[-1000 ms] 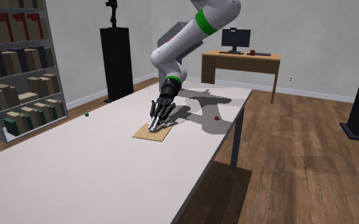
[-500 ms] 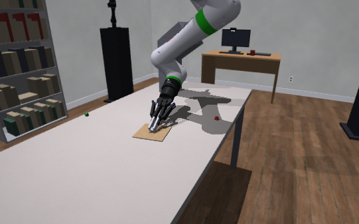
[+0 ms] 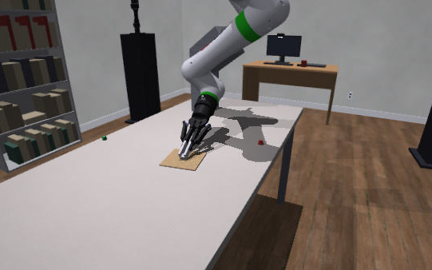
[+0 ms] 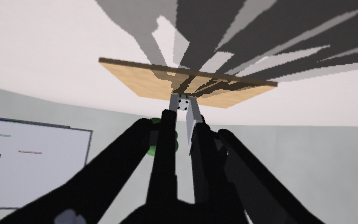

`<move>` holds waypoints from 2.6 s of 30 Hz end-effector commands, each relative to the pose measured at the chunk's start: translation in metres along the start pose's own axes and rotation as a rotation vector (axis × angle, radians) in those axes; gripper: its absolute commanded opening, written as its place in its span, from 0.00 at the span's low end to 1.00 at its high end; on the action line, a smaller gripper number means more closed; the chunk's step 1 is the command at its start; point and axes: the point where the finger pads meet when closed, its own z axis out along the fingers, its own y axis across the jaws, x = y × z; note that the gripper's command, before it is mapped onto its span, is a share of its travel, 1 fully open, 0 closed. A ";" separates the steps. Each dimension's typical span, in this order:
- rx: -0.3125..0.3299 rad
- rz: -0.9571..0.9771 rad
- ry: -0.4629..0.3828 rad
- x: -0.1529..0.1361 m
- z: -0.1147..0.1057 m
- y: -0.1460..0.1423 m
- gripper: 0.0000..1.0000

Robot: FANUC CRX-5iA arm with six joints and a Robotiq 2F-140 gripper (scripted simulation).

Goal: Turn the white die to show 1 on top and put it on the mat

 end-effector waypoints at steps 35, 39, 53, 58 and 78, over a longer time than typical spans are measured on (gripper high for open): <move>0.000 0.000 0.000 0.000 0.000 0.000 0.27; 0.000 0.000 0.000 0.000 0.000 0.000 0.27; 0.000 0.000 0.000 0.000 0.000 0.000 0.27; 0.000 0.000 0.000 0.000 0.000 0.000 0.27; 0.000 0.000 0.000 0.000 -0.028 0.000 0.27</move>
